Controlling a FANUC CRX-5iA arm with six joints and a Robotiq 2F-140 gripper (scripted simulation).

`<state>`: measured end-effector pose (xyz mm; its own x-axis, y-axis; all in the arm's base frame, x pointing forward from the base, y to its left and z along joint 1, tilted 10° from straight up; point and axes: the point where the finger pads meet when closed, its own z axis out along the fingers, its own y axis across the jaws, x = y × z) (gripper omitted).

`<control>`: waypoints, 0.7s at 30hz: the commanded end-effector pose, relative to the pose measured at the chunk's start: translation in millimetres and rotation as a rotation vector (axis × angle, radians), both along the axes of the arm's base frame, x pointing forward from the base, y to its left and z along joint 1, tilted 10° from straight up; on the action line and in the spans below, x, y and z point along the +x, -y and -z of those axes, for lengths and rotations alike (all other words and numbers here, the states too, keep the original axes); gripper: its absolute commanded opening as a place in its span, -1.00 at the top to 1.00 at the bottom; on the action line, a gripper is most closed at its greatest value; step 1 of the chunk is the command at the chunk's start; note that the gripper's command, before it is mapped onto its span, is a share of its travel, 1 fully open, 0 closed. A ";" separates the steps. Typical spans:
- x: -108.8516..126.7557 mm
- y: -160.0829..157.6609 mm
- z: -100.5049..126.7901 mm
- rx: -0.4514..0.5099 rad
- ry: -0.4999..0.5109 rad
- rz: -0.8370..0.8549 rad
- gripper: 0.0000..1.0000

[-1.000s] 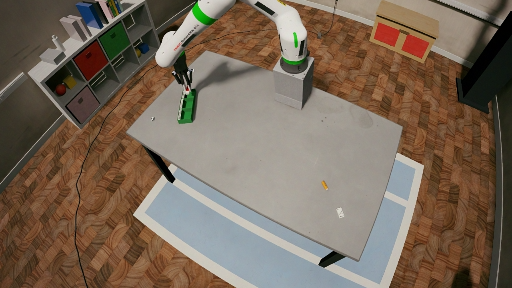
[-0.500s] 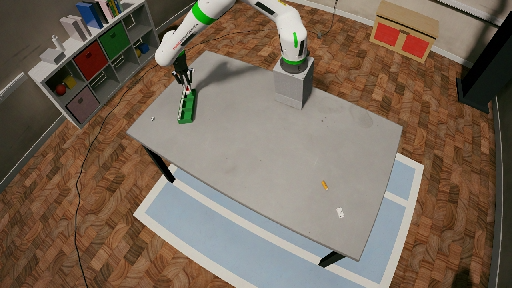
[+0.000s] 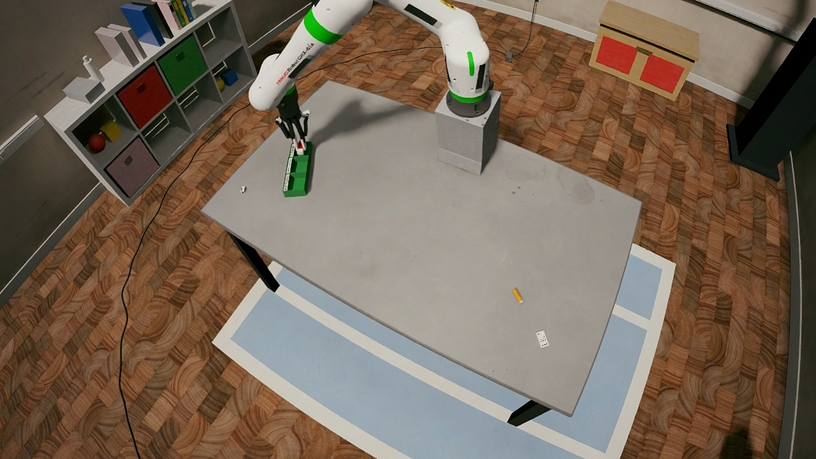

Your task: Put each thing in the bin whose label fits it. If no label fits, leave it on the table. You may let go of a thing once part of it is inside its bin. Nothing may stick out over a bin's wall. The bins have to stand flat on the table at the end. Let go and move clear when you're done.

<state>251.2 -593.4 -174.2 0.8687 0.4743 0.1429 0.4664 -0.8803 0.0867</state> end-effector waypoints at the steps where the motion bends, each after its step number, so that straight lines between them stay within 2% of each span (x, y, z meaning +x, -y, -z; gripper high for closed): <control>1: 0.9 0.3 5.3 0.000 0.000 0.000 0.60; 9: 3.6 0.5 21.1 0.000 0.000 0.000 0.60; 21: 3.6 0.6 21.5 0.000 0.000 0.000 0.60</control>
